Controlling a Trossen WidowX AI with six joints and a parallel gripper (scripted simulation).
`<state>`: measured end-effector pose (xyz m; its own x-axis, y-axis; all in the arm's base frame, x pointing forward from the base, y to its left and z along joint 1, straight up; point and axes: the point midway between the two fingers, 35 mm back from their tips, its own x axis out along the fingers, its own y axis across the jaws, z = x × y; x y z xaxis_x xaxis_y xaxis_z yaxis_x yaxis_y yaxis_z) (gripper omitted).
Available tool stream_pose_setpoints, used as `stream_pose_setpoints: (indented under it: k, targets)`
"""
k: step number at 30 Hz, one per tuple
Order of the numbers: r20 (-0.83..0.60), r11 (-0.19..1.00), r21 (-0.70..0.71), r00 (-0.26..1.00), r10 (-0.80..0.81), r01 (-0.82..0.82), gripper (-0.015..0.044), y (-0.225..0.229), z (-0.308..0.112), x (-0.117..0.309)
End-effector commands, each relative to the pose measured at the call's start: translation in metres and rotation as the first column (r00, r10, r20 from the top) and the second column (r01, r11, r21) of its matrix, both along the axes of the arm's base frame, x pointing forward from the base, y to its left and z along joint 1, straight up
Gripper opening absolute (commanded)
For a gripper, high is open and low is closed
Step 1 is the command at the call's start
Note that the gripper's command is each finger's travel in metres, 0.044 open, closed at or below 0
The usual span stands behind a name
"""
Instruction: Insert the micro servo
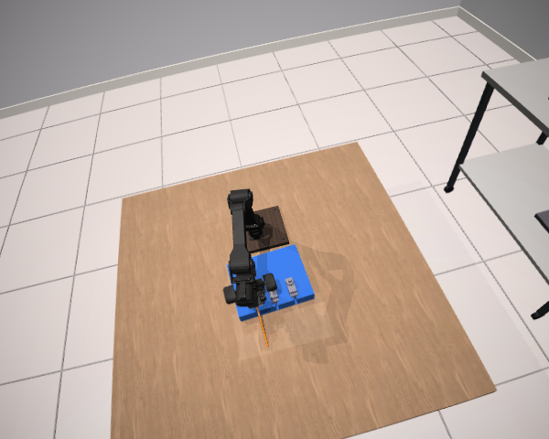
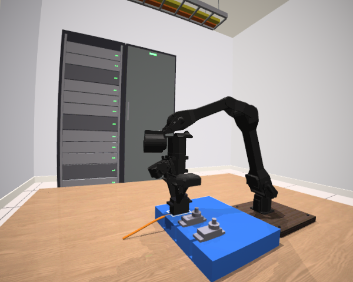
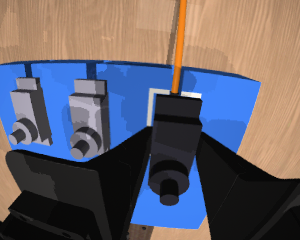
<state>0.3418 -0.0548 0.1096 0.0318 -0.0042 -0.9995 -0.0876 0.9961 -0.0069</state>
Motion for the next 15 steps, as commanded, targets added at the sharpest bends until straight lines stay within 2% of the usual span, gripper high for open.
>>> stream_pose_setpoints:
  k: [1, 15]
  targets:
    - [0.001, 1.000, -0.001, 1.000, -0.006, 0.006, 0.0000, 0.000, -0.004, 0.000]
    - [0.001, 1.000, -0.001, 1.000, -0.006, 0.006, 0.0000, 0.000, -0.015, 0.000]
